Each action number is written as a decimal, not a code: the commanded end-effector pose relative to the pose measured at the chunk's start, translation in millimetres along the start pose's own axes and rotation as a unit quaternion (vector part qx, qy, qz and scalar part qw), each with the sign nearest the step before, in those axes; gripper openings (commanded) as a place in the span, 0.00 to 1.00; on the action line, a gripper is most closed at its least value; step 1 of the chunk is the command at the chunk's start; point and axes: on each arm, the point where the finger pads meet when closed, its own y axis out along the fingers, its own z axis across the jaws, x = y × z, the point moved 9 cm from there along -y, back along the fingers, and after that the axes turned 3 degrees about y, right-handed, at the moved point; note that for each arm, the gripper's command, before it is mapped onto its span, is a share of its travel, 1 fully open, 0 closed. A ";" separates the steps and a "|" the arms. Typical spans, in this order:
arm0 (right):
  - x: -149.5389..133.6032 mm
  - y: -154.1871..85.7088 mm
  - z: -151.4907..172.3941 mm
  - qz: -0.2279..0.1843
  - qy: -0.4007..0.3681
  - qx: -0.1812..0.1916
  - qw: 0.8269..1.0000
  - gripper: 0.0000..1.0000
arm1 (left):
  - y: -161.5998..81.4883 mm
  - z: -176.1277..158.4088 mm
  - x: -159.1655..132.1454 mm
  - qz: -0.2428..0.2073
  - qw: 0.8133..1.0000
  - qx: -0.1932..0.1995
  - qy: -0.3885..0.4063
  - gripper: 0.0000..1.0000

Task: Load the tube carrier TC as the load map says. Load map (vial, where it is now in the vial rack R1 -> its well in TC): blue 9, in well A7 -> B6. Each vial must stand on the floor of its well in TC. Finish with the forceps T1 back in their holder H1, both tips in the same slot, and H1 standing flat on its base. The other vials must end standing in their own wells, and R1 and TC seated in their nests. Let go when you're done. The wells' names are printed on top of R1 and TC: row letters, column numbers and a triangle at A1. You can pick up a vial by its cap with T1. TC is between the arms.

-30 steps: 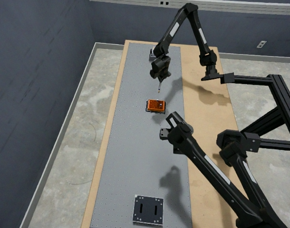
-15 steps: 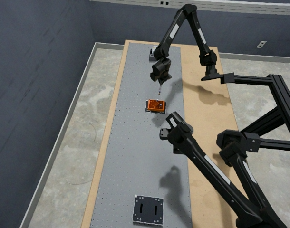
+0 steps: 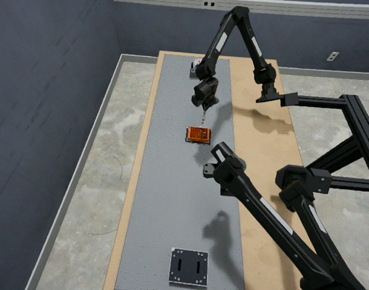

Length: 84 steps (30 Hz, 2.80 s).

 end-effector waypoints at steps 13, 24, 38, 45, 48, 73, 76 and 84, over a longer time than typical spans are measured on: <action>29.7 -9.5 27.3 -0.008 0.015 0.007 1.000 0.09 | -5.2 3.0 5.0 -0.003 1.000 -0.002 -0.007 1.00; 23.3 4.9 24.8 0.008 0.014 -0.003 1.000 0.09 | -5.2 3.0 5.0 -0.003 1.000 -0.002 -0.007 1.00; 20.3 6.0 21.3 0.010 0.014 -0.001 1.000 0.09 | -5.2 3.0 5.0 -0.003 1.000 -0.002 -0.007 1.00; 21.0 5.3 20.9 0.010 0.014 -0.003 1.000 0.09 | -5.2 3.0 5.0 -0.003 1.000 -0.002 -0.007 1.00; 20.9 5.5 20.9 0.010 0.013 -0.003 1.000 0.09 | -5.2 3.0 5.0 -0.003 1.000 -0.002 -0.007 1.00; 20.8 5.3 20.5 0.010 0.012 -0.005 1.000 0.09 | -5.2 3.0 5.0 -0.003 1.000 -0.002 -0.007 1.00; 20.8 5.3 20.4 0.010 0.012 -0.005 1.000 0.09 | -5.2 3.0 5.0 -0.003 1.000 -0.002 -0.007 1.00; 20.8 5.3 20.4 0.010 0.012 -0.005 1.000 0.09 | -5.2 3.0 5.0 -0.003 1.000 -0.002 -0.007 1.00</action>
